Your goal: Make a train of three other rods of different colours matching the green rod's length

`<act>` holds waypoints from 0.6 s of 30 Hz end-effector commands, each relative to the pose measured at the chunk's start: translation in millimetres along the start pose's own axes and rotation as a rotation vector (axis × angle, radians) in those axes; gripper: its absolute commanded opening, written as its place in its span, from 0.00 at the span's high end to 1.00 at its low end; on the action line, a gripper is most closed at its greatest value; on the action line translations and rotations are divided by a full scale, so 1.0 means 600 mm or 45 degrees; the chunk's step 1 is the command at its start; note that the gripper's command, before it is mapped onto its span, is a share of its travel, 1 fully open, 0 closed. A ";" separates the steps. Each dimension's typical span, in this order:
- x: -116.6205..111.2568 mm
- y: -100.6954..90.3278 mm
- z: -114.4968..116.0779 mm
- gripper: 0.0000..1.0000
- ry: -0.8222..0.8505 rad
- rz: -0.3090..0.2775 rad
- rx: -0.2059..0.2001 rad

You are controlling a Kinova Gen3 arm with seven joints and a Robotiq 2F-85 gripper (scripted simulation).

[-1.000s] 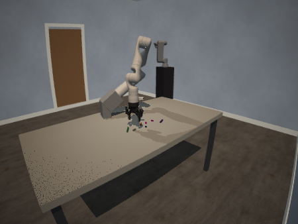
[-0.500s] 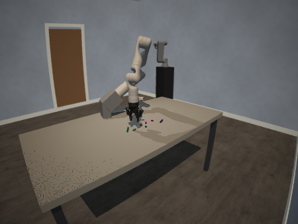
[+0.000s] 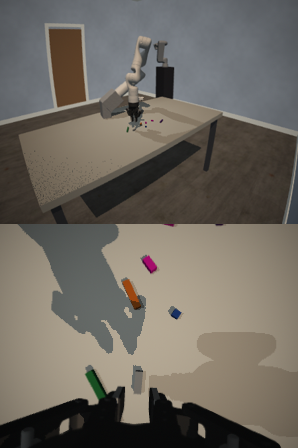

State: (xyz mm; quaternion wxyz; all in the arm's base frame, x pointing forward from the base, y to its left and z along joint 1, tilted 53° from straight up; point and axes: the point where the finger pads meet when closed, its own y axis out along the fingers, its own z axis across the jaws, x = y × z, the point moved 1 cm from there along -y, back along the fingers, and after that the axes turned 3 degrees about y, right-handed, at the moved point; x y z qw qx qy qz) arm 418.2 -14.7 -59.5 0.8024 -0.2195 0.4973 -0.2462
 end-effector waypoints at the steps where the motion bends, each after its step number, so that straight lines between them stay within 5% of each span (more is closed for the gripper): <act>1: 0.001 -0.003 0.003 0.76 0.015 -0.003 0.000; 18: 0.000 0.013 0.002 0.76 0.040 0.006 -0.004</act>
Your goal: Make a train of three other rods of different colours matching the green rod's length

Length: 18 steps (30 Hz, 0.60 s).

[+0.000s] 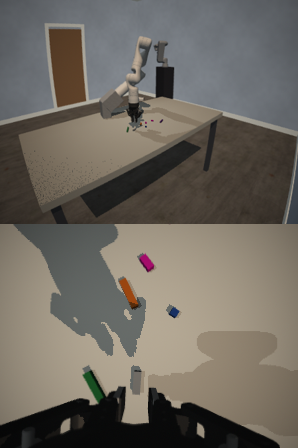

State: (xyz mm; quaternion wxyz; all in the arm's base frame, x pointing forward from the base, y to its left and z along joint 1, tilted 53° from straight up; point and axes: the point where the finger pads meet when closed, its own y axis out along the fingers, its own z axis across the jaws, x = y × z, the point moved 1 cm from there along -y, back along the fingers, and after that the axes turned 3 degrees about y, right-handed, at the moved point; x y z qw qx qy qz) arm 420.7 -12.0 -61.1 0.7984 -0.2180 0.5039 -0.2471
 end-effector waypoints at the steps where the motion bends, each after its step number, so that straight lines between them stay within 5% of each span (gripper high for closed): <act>1: 0.000 0.010 -0.001 0.76 0.020 0.005 -0.002; 18: 0.001 0.053 -0.004 0.76 0.024 0.002 -0.003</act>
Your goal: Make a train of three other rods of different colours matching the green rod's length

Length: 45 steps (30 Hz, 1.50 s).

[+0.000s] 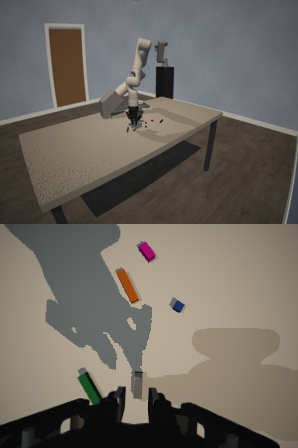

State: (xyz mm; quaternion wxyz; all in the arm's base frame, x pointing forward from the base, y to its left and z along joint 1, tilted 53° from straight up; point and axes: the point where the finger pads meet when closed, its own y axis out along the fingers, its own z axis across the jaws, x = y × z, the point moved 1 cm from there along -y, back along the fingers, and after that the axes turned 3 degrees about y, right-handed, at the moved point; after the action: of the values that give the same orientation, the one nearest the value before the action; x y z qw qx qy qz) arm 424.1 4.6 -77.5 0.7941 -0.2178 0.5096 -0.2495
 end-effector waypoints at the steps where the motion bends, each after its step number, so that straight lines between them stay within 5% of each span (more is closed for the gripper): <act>1: -0.004 0.016 -0.001 0.76 0.005 0.007 -0.001; 45: -0.005 0.041 0.001 0.76 0.002 0.010 -0.001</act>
State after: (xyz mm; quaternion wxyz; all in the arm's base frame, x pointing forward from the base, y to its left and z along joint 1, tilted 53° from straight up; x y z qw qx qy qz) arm 426.2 24.1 -89.0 0.7948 -0.2164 0.5111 -0.2453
